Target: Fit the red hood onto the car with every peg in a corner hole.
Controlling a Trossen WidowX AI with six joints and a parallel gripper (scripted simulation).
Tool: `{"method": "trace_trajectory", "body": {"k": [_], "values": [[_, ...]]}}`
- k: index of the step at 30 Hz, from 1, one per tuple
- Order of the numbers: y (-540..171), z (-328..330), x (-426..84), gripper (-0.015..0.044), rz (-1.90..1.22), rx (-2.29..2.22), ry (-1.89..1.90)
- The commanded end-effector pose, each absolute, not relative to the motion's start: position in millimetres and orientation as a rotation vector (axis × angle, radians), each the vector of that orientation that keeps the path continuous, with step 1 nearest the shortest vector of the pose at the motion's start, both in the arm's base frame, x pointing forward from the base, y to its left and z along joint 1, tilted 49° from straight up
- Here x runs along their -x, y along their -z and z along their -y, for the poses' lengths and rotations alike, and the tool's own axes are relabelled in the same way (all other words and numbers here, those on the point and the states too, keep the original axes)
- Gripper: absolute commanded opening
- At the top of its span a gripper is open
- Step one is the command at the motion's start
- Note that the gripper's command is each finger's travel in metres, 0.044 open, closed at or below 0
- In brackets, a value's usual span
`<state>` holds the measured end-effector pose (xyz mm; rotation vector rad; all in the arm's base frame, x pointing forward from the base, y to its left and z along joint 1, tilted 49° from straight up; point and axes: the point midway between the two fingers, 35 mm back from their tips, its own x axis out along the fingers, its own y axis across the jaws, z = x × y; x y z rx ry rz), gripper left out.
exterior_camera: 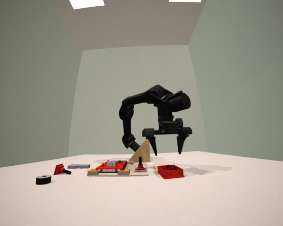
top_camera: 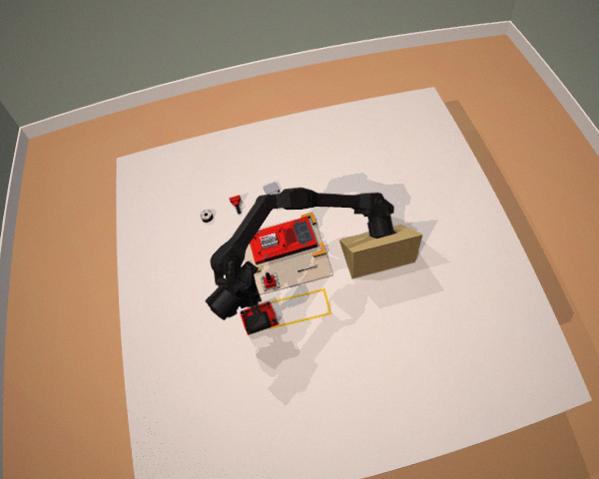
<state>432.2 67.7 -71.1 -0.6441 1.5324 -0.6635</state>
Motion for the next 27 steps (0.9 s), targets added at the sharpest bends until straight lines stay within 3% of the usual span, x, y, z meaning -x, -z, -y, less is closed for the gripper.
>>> {"method": "trace_trajectory", "body": {"k": [1, 27], "values": [[73.0, -64.0, -432.2, 0.044, -1.533, 0.647, 0.663], [88.4, -49.1, -429.7, 0.044, -1.532, 0.648, 0.665]]}}
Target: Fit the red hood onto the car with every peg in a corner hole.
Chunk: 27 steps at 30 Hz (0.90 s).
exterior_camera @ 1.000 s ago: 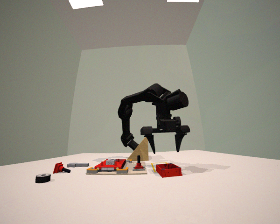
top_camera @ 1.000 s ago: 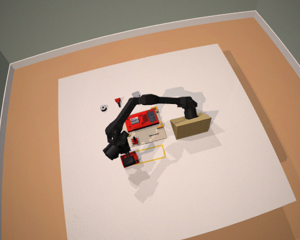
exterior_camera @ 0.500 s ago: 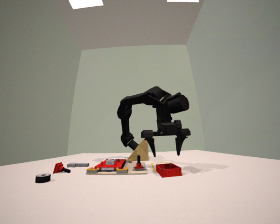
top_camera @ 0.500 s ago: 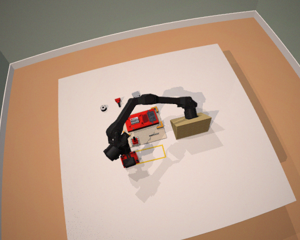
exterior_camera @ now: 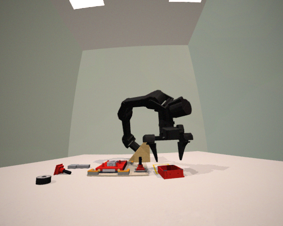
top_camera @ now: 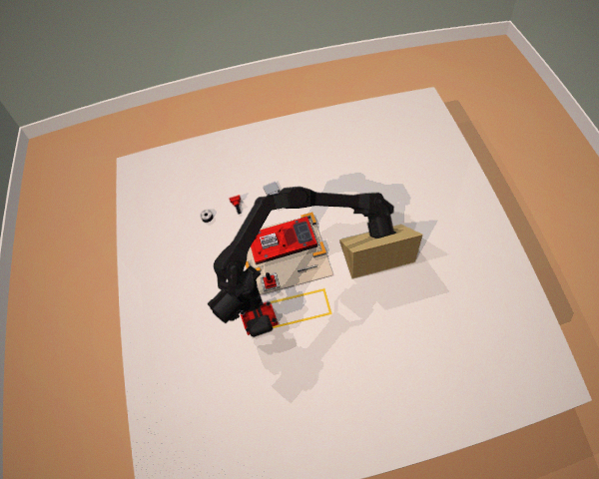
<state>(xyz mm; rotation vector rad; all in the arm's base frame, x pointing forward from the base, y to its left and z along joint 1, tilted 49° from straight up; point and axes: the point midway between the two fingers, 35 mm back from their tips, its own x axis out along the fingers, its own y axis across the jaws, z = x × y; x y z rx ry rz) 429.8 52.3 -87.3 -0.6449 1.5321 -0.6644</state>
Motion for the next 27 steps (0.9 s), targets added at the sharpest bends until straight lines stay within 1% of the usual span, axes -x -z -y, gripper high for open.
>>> {"method": "trace_trajectory", "body": {"k": [1, 27], "values": [[88.9, -48.5, -429.5, 0.044, -1.532, 0.648, 0.665], [99.7, -37.6, -428.0, 0.044, -1.532, 0.649, 0.666]]}}
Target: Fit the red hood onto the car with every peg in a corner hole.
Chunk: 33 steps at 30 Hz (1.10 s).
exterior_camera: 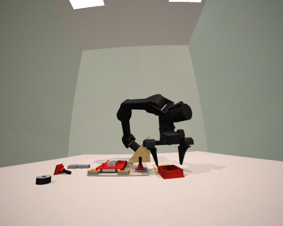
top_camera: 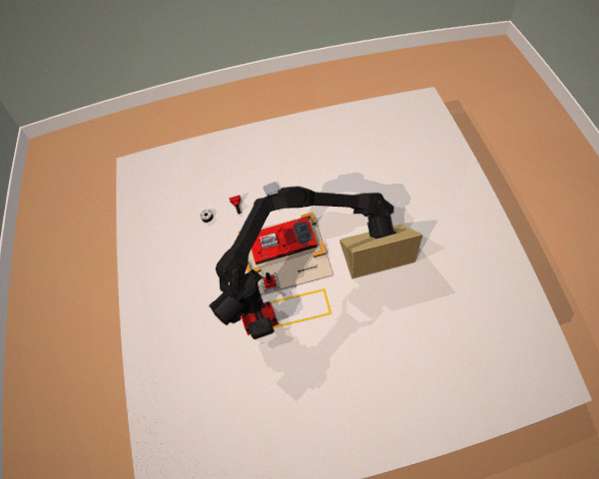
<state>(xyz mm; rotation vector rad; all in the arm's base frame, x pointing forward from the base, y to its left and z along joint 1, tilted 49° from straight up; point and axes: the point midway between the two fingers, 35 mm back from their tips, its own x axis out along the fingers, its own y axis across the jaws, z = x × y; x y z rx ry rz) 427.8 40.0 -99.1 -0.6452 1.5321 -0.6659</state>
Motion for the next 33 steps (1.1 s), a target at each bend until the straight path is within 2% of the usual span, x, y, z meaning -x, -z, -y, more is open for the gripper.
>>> {"method": "trace_trajectory", "body": {"k": [1, 29, 32, 33], "values": [[100.0, -37.3, -428.0, 0.044, -1.532, 0.649, 0.666], [109.2, -26.9, -427.0, 0.044, -1.532, 0.649, 0.666], [108.3, -29.3, -427.1, 0.0361, -1.531, 0.645, 0.666], [108.3, -29.3, -427.1, 0.0355, -1.531, 0.645, 0.666]]}}
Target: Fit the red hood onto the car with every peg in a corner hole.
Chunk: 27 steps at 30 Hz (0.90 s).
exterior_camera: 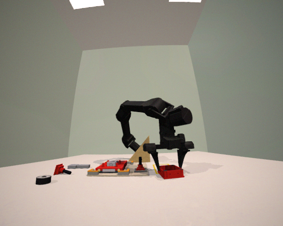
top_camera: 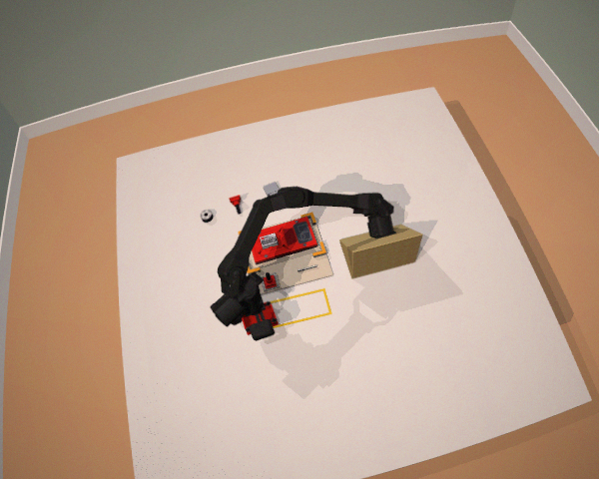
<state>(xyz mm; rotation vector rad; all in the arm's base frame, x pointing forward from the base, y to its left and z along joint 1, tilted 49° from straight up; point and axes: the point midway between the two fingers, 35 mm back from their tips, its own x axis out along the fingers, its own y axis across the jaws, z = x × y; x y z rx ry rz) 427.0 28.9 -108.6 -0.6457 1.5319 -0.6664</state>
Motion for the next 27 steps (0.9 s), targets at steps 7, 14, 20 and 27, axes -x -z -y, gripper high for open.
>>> {"method": "trace_trajectory", "body": {"k": [7, 14, 20, 27], "values": [[108.3, -29.3, -427.1, 0.0308, -1.531, 0.645, 0.666], [106.3, -31.9, -427.4, 0.0163, -1.531, 0.645, 0.666], [98.6, -40.5, -428.1, 0.0006, -1.531, 0.645, 0.665], [85.5, -55.2, -429.2, 0.0, -1.532, 0.644, 0.664]]}}
